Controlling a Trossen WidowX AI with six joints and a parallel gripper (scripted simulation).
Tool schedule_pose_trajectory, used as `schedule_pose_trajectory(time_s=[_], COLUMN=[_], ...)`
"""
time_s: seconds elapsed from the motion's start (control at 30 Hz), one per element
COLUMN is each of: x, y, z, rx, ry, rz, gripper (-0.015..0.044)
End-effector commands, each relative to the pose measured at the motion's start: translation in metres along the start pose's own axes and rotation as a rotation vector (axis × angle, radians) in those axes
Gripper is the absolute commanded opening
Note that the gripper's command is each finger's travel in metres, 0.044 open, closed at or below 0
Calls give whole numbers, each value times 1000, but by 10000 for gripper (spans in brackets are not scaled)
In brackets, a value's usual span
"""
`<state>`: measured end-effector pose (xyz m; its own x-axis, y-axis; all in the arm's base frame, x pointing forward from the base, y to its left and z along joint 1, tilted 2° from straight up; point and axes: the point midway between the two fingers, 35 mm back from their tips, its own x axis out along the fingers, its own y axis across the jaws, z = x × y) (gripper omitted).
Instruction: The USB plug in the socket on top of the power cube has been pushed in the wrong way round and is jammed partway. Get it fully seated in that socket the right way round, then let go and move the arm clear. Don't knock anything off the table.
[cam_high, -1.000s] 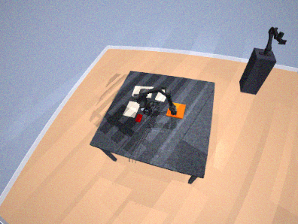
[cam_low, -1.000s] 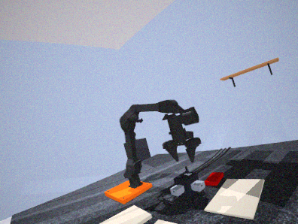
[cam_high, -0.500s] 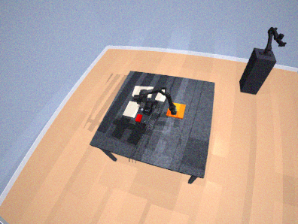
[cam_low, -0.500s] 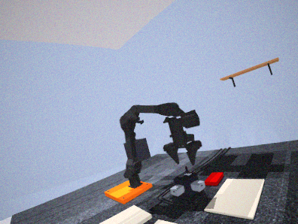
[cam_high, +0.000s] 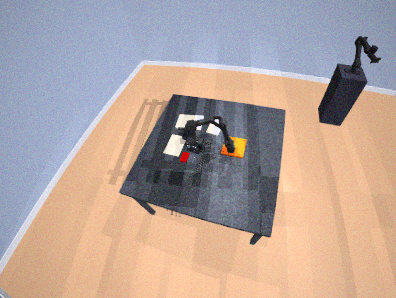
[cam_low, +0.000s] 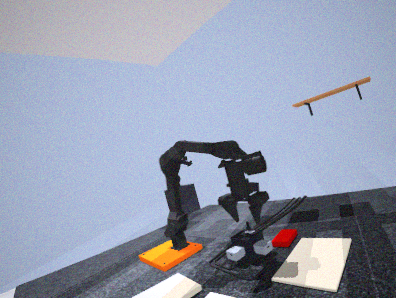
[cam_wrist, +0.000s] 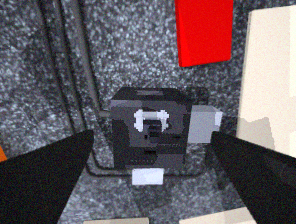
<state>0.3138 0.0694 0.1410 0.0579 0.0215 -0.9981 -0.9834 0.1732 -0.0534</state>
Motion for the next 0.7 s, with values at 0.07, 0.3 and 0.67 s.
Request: schedule_pose_trajectory(time_s=[0.07,0.3,0.67], x=[0,0,0], y=[0,0,0], z=[0,0,0], rx=[0,0,0], ry=[0,0,0], rz=[0,0,0], gripper=[387,204,0])
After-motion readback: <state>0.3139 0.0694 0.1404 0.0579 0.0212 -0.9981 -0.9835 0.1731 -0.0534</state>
